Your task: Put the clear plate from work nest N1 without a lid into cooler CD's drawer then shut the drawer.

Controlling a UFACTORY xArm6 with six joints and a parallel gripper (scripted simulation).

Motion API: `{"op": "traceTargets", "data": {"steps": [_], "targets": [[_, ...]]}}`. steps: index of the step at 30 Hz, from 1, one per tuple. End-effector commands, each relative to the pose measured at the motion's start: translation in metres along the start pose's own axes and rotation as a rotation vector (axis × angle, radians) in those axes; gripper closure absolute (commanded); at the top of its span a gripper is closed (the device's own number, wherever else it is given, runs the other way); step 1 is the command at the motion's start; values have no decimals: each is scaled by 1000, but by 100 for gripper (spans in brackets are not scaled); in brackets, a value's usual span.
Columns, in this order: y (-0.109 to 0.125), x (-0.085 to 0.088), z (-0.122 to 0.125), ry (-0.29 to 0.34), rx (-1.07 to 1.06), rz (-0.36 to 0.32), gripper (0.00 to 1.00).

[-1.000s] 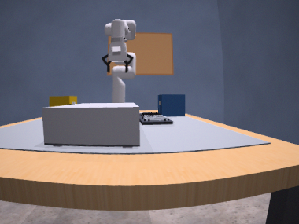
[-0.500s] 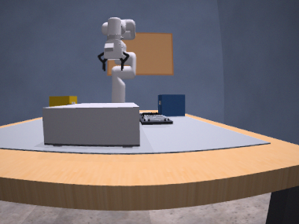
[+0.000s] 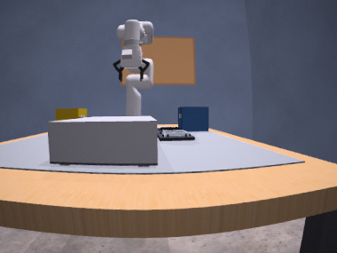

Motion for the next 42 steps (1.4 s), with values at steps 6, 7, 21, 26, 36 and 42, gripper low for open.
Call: {"op": "traceTargets", "data": {"steps": [6,7,21,26,36,42], "targets": [[-25,-11,-32,-1,0,4,0],[-28,-12,-36,-1,0,4,0],[-62,-31,-82,-1,0,4,0],[-76,-39,-101,-1,0,4,0],[-99,-51,-132,-1,0,4,0],[-115,-60,-155,-2,0,5,0]]}}
Point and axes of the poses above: the point where the finger pads meet when closed, its own x axis back along the fingers, its own z axis across the jaws, y = z × x, the point moved 2 cm from there along x, back along the fingers, and after that the axes turned 14 degrees about -x, right-handed, at the moved point
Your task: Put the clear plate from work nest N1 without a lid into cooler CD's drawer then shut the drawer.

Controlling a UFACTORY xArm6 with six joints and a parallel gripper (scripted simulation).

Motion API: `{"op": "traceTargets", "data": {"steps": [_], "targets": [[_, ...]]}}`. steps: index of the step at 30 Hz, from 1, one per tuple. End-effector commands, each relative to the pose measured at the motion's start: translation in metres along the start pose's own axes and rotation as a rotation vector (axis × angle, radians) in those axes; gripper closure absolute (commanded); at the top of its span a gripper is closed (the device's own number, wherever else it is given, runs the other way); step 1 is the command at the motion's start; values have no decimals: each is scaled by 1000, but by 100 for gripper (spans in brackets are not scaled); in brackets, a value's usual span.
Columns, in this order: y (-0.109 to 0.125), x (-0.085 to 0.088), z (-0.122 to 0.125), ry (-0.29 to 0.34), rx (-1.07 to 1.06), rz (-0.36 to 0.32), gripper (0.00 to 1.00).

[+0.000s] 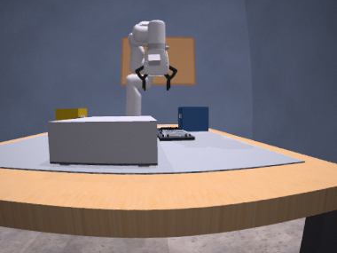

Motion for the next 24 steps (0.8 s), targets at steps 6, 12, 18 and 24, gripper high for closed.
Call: {"op": "traceTargets", "data": {"steps": [6,12,18,24], "targets": [[-31,-14,-41,0,0,0,0],[-43,-20,-56,0,0,0,0],[-59,-29,-79,0,0,0,0],[-59,-29,-79,0,0,0,0]]}}
Point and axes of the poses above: the point where the finger pads meet when closed, its own x axis back along the fingers, its own z axis across the jaws, y = z × x, the point moved 2 cm from there along x, back along the fingers, and after that the axes turned 14 degrees about -x, right-handed, at the moved point
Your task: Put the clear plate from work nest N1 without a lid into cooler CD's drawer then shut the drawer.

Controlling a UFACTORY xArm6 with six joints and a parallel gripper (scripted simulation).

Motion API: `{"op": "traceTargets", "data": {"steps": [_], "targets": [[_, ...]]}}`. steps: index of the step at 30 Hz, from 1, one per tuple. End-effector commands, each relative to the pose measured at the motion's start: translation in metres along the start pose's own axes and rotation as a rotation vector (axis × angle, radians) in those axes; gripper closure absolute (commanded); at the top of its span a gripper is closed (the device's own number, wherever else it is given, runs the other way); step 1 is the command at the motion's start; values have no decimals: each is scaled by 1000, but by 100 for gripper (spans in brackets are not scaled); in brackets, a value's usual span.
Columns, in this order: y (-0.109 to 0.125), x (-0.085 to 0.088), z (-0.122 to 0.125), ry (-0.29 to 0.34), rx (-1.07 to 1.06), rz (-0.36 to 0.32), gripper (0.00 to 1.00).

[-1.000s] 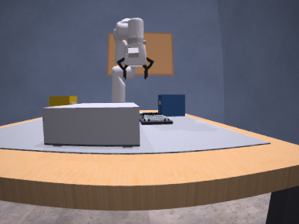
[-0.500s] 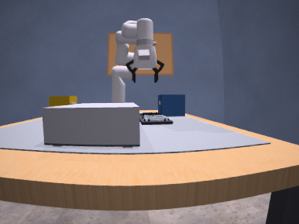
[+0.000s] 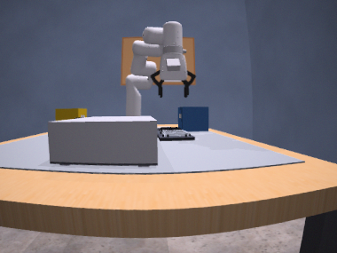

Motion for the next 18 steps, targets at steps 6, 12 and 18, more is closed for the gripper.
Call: {"op": "traceTargets", "data": {"steps": [6,12,18], "targets": [[-5,3,-3,3,-1,-4,0],[-5,3,-3,3,-1,-4,0],[-5,-5,-3,3,-1,-4,0]]}}
Point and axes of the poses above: the point where the finger pads meet when closed, its own x axis back along the fingers, its own z axis across the jaws, y = z × x, the point moved 2 cm from there along x, back along the fingers, and after that the axes turned 14 degrees about -x, right-handed, at the moved point
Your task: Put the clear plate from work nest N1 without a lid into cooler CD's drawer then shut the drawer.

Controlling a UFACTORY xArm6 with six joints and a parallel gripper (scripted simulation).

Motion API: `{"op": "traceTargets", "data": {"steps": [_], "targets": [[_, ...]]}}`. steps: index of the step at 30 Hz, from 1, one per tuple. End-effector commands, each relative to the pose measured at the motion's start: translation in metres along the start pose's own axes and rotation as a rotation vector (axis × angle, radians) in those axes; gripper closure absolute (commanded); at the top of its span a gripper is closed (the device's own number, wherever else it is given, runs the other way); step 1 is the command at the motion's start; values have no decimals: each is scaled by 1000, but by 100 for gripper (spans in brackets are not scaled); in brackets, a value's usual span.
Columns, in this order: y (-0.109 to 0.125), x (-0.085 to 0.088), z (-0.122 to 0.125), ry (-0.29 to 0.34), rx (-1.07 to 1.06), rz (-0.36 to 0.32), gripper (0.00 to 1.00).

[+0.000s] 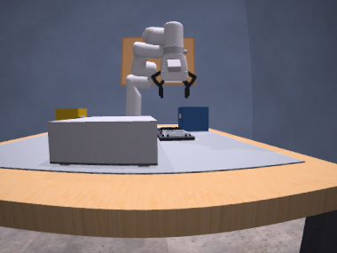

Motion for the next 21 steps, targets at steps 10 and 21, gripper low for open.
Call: {"op": "traceTargets", "data": {"steps": [10,21], "targets": [[-1,-17,-1,-2,0,4,0],[-1,-32,-1,-2,0,4,0]]}}
Point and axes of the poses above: the point where the finger pads meet when closed, its own x axis back along the fingers, its own z axis across the jaws, y = z × x, the point moved 2 cm from there along x, back along the fingers, and after that the axes turned 14 degrees about -x, right-handed, at the moved point
